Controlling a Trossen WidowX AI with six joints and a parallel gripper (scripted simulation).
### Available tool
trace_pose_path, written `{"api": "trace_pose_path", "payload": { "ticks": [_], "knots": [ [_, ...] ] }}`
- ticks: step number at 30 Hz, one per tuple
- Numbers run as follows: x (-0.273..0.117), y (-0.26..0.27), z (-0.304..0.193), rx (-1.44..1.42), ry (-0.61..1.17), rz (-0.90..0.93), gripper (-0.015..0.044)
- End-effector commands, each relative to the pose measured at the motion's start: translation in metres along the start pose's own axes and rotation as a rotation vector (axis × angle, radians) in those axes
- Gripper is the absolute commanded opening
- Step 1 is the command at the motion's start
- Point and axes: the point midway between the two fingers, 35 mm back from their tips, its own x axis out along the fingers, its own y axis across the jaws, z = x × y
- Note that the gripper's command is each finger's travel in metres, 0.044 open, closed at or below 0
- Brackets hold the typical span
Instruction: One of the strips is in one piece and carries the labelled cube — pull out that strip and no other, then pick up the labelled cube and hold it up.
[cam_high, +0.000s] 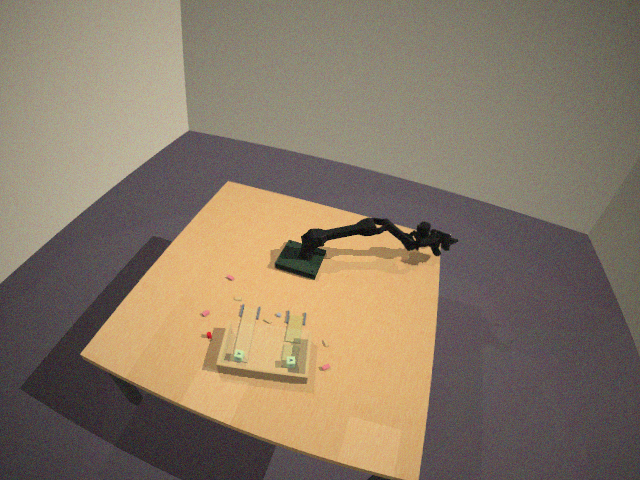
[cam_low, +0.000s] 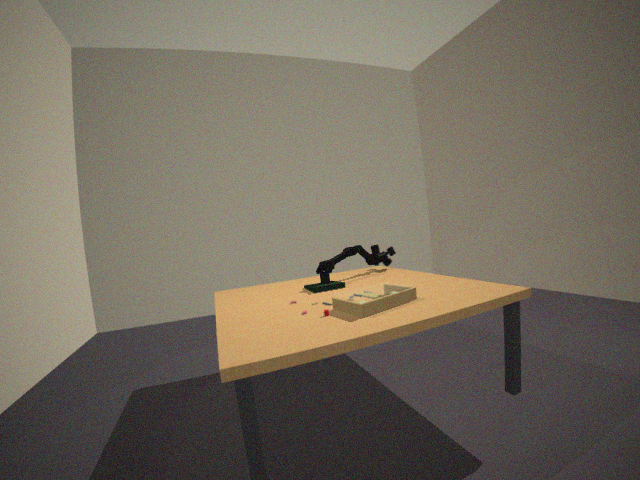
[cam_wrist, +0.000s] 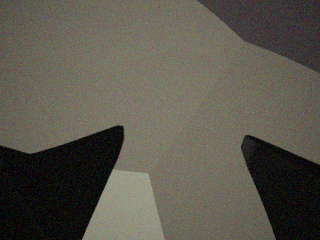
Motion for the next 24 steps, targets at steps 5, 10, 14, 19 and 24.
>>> {"api": "trace_pose_path", "payload": {
  "ticks": [5,10,14,19,24],
  "knots": [
    [-0.002,0.059,0.011,-0.145,-0.07,0.056,0.04],
    [-0.014,0.131,0.023,-0.319,-0.166,0.114,0.04],
    [-0.034,0.197,0.032,-0.474,-0.267,0.157,0.04],
    [-0.071,0.281,0.038,-0.648,-0.403,0.2,0.04],
    [-0.112,0.335,0.046,-0.82,-0.522,0.185,0.04]
  ]
}}
